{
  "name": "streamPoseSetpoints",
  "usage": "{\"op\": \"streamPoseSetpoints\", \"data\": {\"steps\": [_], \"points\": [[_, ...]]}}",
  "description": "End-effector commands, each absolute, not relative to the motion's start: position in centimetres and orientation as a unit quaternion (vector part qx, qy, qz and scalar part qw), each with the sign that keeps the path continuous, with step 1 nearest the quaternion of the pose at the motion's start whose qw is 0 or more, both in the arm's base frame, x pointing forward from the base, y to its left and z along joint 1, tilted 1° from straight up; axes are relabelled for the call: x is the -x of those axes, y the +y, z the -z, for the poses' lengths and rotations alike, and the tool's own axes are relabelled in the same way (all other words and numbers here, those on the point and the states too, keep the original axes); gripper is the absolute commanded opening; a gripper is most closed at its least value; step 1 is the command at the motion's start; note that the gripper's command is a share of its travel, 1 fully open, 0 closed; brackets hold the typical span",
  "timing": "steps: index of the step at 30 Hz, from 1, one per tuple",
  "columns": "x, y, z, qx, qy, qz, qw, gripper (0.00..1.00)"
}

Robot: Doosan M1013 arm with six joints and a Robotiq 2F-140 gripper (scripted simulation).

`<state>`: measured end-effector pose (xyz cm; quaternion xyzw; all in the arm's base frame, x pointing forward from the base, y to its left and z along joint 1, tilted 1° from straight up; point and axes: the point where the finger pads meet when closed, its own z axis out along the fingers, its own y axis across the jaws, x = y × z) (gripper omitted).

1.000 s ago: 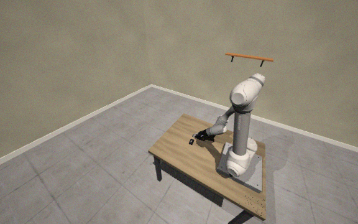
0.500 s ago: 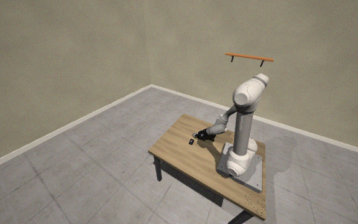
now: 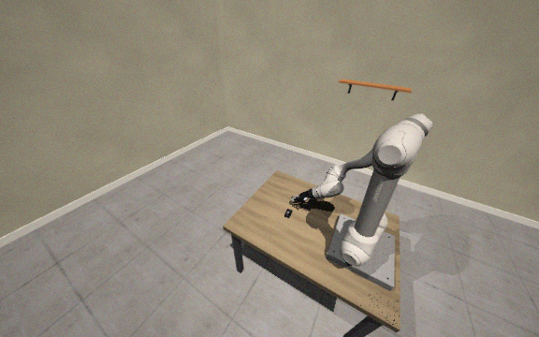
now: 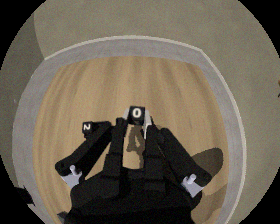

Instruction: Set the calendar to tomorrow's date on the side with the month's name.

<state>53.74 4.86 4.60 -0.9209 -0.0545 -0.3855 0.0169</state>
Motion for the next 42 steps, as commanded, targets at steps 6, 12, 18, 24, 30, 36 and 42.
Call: {"op": "streamPoseSetpoints", "data": {"steps": [6,12,18,24,30,36,42], "points": [[-53.7,4.9,-5.6,0.921,-0.055,0.385,0.019,0.16],[-53.7,4.9,-5.6,0.921,-0.055,0.385,0.019,0.16],[-53.7,4.9,-5.6,0.921,-0.055,0.384,0.019,0.16],[-53.8,5.2,-5.6,0.922,-0.056,0.384,0.023,0.16],[-53.8,5.8,-5.7,0.922,-0.059,0.380,0.033,0.16],[-53.8,6.5,-5.7,0.924,-0.062,0.376,0.043,0.16],[-53.6,7.8,-5.6,0.927,-0.067,0.364,0.062,0.16]]}}
